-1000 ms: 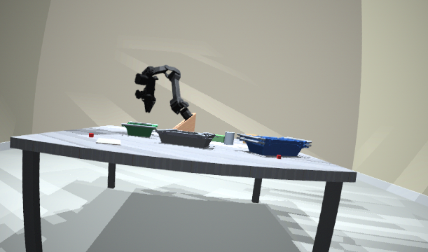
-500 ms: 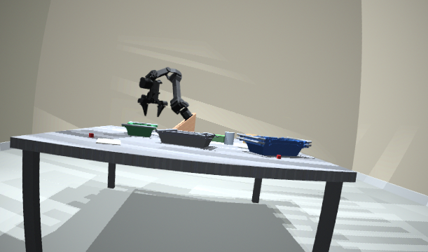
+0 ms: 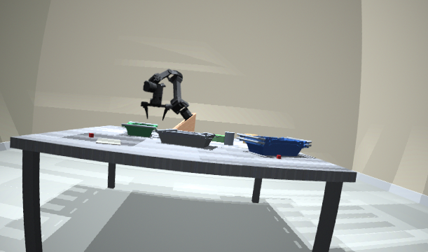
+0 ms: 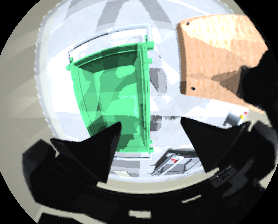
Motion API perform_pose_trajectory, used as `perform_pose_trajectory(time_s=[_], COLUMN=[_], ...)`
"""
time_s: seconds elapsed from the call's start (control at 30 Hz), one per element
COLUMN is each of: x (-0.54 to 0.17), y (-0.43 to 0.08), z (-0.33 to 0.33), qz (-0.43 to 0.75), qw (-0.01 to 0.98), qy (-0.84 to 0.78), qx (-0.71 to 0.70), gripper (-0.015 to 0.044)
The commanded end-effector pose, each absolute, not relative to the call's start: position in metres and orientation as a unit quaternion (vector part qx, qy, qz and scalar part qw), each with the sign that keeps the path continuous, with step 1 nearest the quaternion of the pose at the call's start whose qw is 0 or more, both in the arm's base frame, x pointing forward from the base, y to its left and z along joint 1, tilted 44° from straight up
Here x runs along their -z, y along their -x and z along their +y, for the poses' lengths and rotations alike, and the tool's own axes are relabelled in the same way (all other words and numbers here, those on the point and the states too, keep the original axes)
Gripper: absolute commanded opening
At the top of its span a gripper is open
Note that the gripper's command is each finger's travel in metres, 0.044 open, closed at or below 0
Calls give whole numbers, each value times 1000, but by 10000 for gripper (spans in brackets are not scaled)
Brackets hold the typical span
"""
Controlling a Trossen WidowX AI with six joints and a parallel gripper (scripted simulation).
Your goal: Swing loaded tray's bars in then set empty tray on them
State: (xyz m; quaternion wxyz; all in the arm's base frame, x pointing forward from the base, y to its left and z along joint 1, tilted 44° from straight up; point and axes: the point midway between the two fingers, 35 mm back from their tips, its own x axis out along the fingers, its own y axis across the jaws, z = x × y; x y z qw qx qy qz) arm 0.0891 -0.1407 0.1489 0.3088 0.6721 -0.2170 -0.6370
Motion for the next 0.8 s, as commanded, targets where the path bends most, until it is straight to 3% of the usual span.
perform_pose_trajectory(time_s=[0.0,0.77], x=[-147,-109], y=[-88,-100], z=[-141,-176], qz=[-228,-226], qw=[300,295], qy=[-675,-676], qx=[635,637], gripper=[440,440])
